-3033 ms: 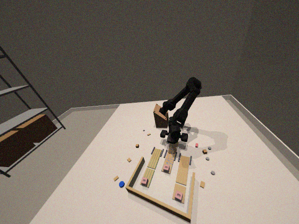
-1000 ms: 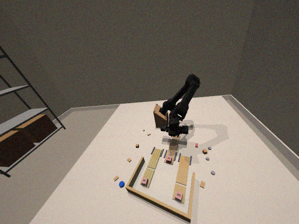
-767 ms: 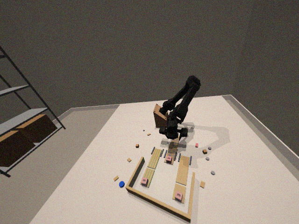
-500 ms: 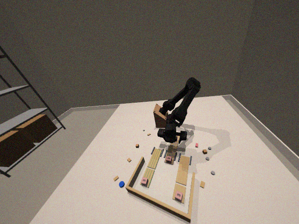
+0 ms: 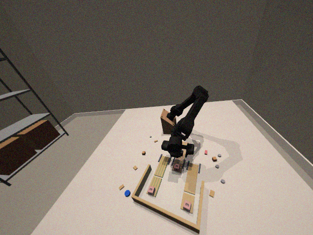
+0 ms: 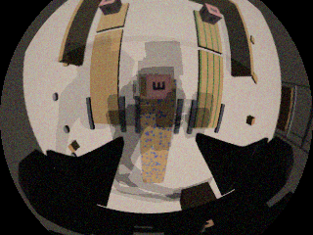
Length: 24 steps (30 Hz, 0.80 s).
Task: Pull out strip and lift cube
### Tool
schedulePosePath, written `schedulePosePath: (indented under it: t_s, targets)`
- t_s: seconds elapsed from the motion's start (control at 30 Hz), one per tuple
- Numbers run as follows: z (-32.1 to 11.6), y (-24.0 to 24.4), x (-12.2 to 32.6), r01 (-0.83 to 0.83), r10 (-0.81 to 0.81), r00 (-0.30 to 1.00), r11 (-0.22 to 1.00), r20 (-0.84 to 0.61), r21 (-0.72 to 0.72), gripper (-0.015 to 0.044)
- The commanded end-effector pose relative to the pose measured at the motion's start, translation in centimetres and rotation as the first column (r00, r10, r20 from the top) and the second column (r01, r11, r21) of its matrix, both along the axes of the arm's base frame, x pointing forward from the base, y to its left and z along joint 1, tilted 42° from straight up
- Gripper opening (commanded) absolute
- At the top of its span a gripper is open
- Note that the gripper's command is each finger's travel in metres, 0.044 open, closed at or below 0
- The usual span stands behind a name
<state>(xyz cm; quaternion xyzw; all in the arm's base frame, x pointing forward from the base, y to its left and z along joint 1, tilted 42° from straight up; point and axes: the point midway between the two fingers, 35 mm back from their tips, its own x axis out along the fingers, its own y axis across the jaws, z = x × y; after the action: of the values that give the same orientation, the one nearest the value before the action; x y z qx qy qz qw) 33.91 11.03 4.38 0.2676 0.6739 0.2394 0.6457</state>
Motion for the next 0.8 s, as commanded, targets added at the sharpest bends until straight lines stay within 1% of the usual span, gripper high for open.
schedulePosePath:
  t_s: [0.0, 0.4, 0.63, 0.77]
  targets:
    - [0.2, -0.2, 1.5, 0.001, -0.001, 1.000, 1.000, 0.005, 0.005, 0.0440]
    - [0.6, -0.8, 5.9, 0.001, -0.001, 1.000, 1.000, 0.008, 0.005, 0.0440]
    - [-0.1, -0.3, 5.9, 0.001, -0.001, 1.000, 1.000, 0.008, 0.004, 0.0256]
    - [-0.6, 0.2, 6.0, 0.001, -0.001, 1.000, 1.000, 0.008, 0.005, 0.0250]
